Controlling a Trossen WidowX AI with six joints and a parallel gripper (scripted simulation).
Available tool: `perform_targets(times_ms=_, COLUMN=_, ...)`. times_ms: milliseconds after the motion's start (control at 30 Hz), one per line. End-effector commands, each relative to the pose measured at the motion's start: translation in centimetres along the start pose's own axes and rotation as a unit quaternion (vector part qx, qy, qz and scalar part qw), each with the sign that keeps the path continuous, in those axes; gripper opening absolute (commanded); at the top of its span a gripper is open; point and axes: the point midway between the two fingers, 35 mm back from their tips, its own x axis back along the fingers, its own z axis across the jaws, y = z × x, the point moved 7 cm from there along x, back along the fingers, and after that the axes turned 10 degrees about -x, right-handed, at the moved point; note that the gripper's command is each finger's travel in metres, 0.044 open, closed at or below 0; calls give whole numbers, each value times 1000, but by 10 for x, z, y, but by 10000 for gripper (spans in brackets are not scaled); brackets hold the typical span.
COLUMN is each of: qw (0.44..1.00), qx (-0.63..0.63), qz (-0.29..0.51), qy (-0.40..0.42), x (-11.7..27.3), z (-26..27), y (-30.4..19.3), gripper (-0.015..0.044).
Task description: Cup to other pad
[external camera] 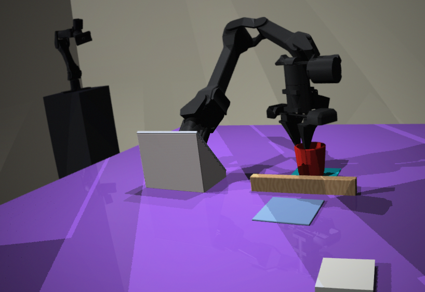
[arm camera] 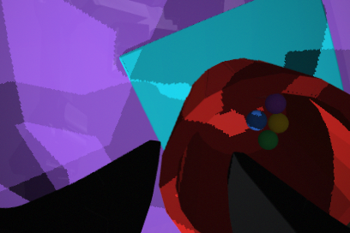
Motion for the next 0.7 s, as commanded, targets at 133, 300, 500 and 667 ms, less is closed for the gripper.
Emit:
perform_targets(times_ms=133, qw=1000, qx=3, qz=1, qy=-2, x=11, z=-1, y=1, gripper=128)
perform_targets(times_ms=300, qw=1000, qx=3, qz=0, qy=-2, x=17, z=-1, y=0, gripper=128)
perform_targets(times_ms=500, qw=1000, qx=2, qz=0, qy=-1, x=24, z=-1, y=0, gripper=128)
perform_targets(times_ms=667, qw=1000, qx=2, qz=-1, qy=-1, x=31, z=0, y=-1, gripper=128)
